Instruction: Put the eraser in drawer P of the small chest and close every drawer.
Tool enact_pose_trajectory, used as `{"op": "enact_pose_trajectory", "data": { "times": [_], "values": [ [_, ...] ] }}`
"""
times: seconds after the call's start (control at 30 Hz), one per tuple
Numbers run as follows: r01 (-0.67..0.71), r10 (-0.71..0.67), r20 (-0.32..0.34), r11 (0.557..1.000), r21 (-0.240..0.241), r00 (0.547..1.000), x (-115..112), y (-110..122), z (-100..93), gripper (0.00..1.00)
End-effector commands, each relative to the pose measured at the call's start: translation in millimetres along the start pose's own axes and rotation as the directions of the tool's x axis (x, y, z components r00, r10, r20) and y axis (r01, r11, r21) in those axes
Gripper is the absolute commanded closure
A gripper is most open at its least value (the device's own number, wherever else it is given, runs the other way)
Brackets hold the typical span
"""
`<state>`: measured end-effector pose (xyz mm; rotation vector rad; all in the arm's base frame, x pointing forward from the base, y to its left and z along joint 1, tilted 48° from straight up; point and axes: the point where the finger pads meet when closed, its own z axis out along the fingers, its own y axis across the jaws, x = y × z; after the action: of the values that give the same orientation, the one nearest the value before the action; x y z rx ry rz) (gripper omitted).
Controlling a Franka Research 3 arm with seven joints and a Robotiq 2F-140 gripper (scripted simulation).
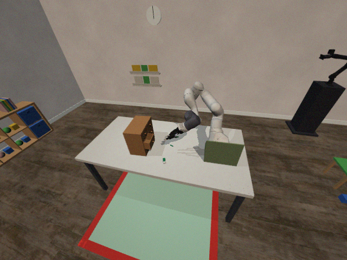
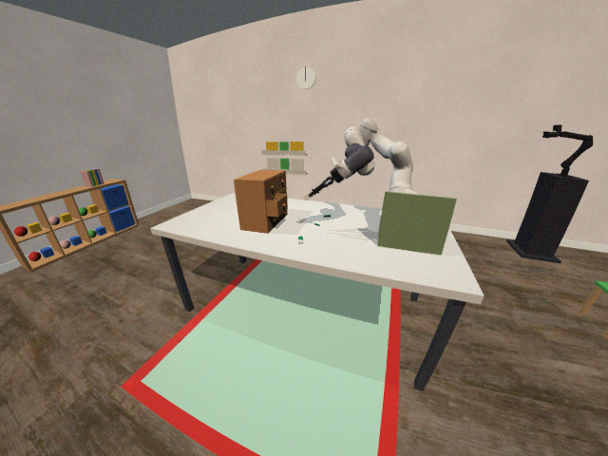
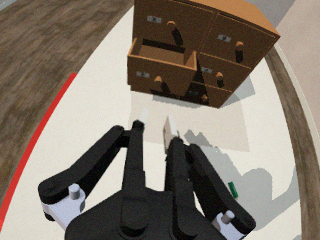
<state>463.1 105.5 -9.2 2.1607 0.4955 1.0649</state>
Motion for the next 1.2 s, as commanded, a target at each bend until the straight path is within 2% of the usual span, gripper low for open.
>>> {"op": "enact_pose_trajectory", "data": {
  "times": [0.0,0.2,0.4,0.47,0.63,0.83,0.97,1.17],
  "values": [
    [0.073,-0.074,0.142,0.997,0.009,0.987,-11,-2,-9.5,0.8],
    [0.073,-0.072,0.331,0.997,0.009,0.941,-9,-1,-32.2,0.8],
    [0.073,-0.067,0.517,0.997,0.009,0.853,-7,-1,-56.3,0.8],
    [0.073,-0.067,0.517,0.997,0.009,0.853,-7,-1,-56.3,0.8],
    [0.073,-0.063,0.631,0.997,0.009,0.773,-6,-1,-72.5,0.8],
    [0.073,-0.058,0.716,0.997,0.009,0.696,-4,-1,-85.8,0.8],
    [0.073,-0.055,0.748,0.997,0.009,0.661,-4,-1,-91.4,0.8],
    [0.073,-0.054,0.766,0.997,0.009,0.64,-4,-1,-94.6,0.8]
  ]
}}
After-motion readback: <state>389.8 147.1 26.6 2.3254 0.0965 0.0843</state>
